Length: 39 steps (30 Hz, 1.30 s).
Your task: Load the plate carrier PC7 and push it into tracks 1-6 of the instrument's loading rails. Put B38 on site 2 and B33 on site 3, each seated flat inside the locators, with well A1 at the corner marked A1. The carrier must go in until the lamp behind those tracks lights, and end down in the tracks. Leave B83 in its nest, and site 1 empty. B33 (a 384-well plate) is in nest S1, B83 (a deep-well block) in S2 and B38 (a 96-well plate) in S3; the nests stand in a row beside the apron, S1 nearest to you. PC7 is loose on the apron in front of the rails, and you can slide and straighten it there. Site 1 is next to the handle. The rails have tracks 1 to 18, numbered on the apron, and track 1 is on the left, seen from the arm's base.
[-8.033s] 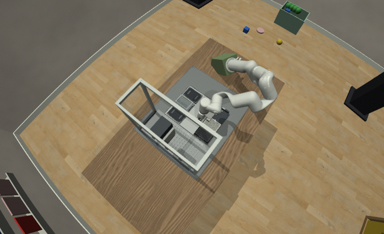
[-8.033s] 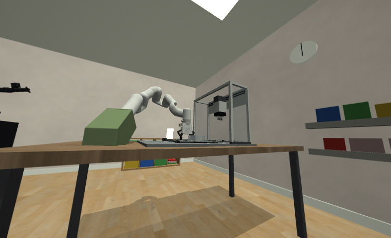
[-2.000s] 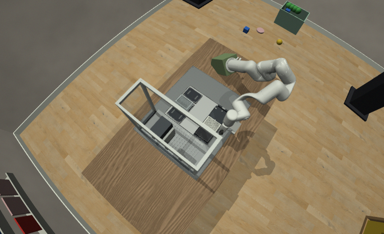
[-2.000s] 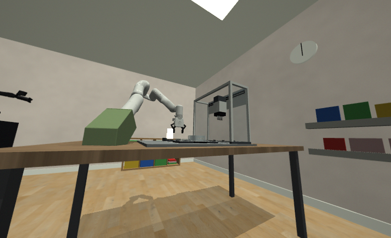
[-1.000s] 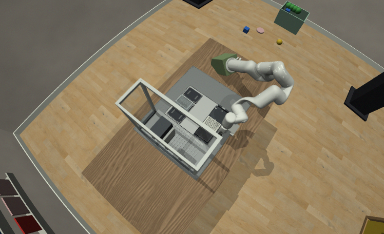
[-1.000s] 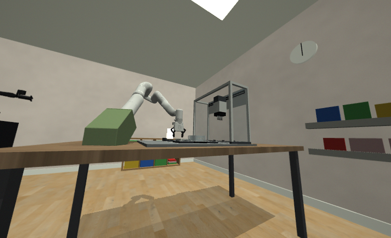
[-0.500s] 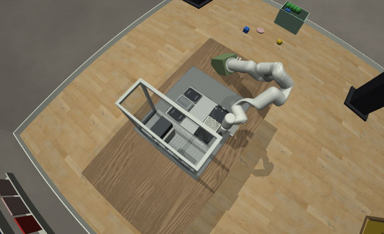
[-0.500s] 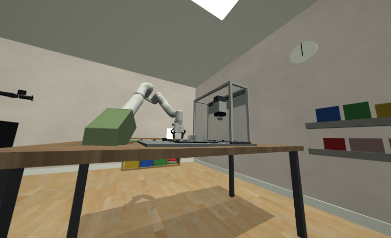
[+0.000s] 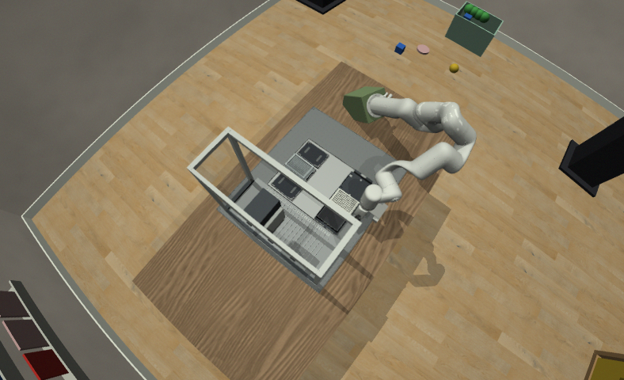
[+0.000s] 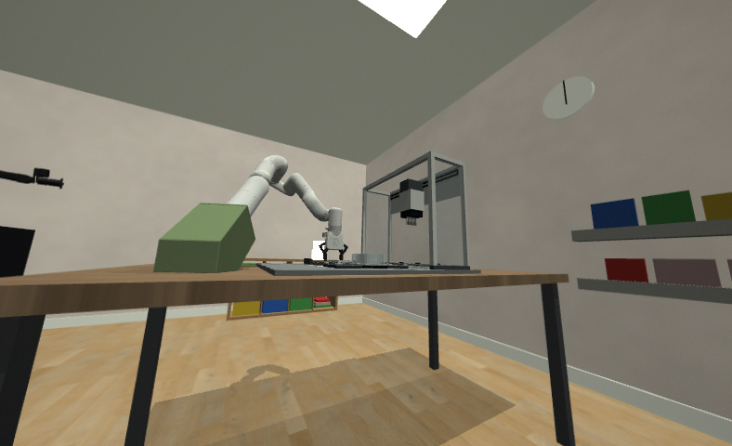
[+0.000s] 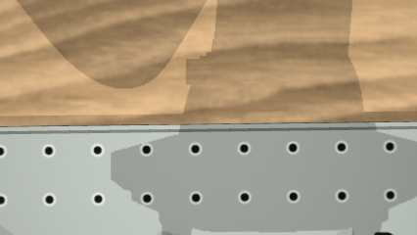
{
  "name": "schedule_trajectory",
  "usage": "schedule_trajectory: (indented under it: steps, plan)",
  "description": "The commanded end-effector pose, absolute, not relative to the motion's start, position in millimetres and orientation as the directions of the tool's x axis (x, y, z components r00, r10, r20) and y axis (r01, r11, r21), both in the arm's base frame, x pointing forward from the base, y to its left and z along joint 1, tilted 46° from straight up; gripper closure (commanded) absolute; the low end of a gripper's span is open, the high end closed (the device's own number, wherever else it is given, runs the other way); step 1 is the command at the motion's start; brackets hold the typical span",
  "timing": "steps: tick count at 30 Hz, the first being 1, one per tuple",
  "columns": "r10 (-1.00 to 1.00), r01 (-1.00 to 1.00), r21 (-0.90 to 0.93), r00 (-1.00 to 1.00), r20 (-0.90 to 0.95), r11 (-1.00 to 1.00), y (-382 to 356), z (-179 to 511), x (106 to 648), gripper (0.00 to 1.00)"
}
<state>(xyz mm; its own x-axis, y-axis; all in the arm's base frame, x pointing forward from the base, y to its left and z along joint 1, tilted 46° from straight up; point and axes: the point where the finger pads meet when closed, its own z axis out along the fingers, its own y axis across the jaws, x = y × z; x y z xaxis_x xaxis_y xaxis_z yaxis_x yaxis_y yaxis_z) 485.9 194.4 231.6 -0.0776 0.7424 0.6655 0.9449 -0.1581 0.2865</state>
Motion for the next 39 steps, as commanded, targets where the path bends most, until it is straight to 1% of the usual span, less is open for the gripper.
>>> schedule_trajectory:
  steps: [1, 39]
  plan:
    - [0.742, 0.944, 0.289, -0.079, 0.666, -0.159, 195.7, 231.2, 487.5, 0.00]
    - [0.742, 0.944, 0.289, -0.079, 0.666, -0.159, 199.7, 221.2, 491.3, 0.00]
